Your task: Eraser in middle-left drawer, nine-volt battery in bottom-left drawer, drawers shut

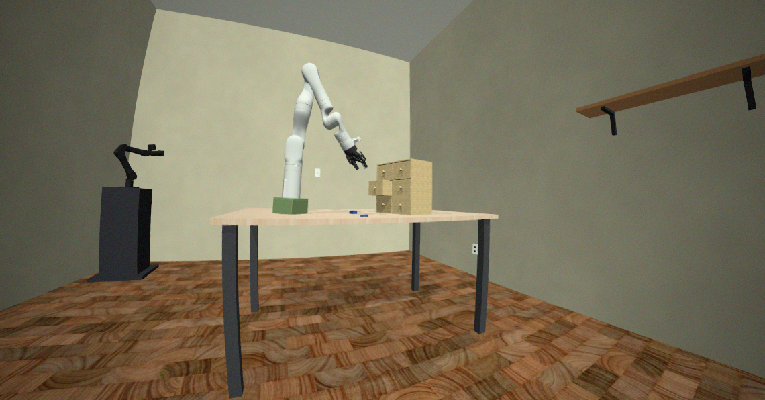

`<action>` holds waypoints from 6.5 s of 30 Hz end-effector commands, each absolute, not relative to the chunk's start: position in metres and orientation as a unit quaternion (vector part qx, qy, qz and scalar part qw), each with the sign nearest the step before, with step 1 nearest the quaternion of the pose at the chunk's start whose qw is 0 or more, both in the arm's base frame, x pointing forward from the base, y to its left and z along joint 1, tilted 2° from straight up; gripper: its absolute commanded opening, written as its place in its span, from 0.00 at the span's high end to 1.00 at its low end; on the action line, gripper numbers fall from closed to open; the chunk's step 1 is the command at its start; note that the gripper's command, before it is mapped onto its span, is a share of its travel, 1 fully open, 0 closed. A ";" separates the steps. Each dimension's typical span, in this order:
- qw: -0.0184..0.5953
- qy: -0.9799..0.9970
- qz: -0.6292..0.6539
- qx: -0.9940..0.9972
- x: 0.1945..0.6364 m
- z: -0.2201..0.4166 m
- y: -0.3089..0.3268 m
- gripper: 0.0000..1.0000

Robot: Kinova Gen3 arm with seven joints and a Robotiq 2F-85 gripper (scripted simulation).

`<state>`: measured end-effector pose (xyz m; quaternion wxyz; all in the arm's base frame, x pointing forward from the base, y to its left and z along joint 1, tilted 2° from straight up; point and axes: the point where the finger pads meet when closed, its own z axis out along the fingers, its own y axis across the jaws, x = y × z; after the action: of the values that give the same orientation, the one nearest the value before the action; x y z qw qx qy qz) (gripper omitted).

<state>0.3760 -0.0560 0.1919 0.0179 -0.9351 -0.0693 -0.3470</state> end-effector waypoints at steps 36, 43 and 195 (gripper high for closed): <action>0.013 -0.070 -0.310 -0.948 0.378 0.199 -0.057 0.00; 0.013 -0.070 -0.301 -0.951 0.377 0.200 -0.056 0.00; -0.014 -0.068 -0.011 -0.998 0.375 0.230 -0.055 0.00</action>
<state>0.3746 -0.0553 0.2290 -0.0139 -0.9976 -0.0676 -0.0097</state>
